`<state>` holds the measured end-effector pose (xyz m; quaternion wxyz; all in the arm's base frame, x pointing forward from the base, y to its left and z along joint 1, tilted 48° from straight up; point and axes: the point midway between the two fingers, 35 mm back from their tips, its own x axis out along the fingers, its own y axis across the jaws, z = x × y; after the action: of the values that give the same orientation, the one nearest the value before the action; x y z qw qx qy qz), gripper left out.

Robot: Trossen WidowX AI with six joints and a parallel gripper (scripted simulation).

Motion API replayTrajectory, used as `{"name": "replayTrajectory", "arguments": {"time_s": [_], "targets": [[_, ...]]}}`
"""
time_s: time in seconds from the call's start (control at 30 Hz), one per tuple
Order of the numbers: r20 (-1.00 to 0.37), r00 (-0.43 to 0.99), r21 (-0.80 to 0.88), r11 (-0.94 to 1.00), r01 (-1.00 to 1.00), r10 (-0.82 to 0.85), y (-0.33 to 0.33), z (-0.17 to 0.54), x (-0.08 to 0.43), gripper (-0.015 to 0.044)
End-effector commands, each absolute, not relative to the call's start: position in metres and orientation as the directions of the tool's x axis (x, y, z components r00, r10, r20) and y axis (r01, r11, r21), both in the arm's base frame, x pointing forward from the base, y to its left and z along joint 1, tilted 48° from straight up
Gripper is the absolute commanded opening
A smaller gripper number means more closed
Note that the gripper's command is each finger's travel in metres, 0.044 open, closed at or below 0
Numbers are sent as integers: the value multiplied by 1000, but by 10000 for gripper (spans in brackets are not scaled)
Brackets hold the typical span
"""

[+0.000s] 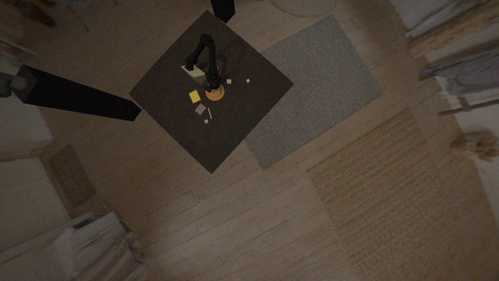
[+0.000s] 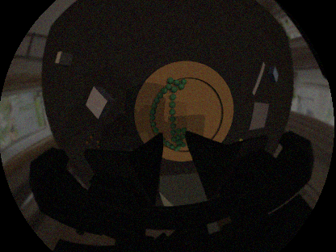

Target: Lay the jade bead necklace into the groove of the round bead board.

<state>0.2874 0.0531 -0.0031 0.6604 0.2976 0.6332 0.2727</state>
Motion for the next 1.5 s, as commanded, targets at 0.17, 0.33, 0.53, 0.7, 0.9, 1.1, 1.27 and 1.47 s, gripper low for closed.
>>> {"name": "replayTrajectory", "arguments": {"time_s": [0.17,0.33,0.53,0.7,0.9,1.1,1.27,1.47], "targets": [[-675,50,737,676,8,736,58,-8,290,120],[-675,48,737,676,10,736,63,-13,290,120],[-674,45,738,675,13,737,70,-20,290,120],[-673,42,739,673,16,738,76,-25,290,120],[-673,40,740,673,17,739,80,-29,290,120],[-676,45,736,677,6,735,79,-27,292,94],[-676,45,736,677,6,735,79,-27,292,0],[-676,45,736,677,6,735,79,-27,292,0]]}}
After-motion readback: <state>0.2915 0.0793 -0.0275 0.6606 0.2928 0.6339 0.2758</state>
